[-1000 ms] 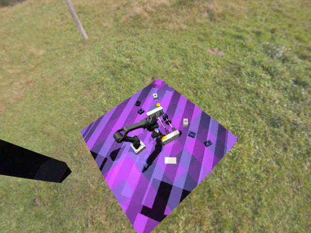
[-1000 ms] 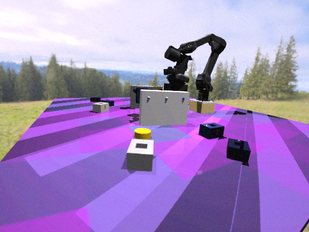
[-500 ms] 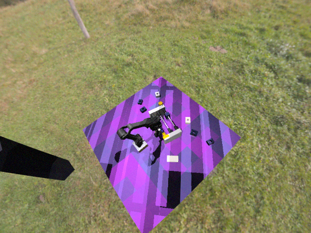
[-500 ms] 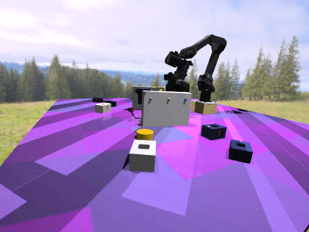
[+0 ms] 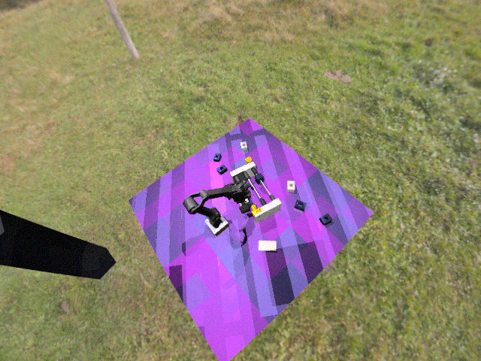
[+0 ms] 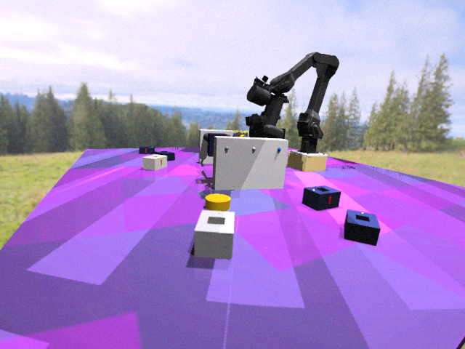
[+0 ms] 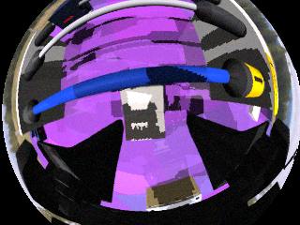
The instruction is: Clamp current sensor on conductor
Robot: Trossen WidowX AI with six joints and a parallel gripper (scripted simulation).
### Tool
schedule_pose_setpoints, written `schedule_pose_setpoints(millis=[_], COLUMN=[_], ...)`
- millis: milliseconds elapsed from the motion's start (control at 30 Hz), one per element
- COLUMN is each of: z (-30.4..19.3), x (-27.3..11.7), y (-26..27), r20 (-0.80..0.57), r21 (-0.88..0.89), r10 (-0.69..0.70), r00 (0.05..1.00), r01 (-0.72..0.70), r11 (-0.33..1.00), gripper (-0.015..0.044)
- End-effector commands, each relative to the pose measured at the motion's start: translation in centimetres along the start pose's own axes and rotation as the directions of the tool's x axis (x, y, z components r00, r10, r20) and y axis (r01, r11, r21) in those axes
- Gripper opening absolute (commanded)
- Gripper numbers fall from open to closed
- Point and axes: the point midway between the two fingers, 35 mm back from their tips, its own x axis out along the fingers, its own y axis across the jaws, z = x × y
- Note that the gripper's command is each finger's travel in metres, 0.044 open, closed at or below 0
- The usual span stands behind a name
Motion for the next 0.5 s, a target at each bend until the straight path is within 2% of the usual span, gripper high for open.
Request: schedule_pose_setpoints(millis=[0, 467], z=[0.04, 0.04], x=[-0.04, -0.04], y=[0.01, 0.01], r20=[0.000, 0.000], r21=[0.000, 0.000], r10=[0.000, 0.000], r00=[1.000, 1.000], r01=[0.000, 0.000], r11=[1.000, 1.000], gripper=[0.0288, 0.0195])
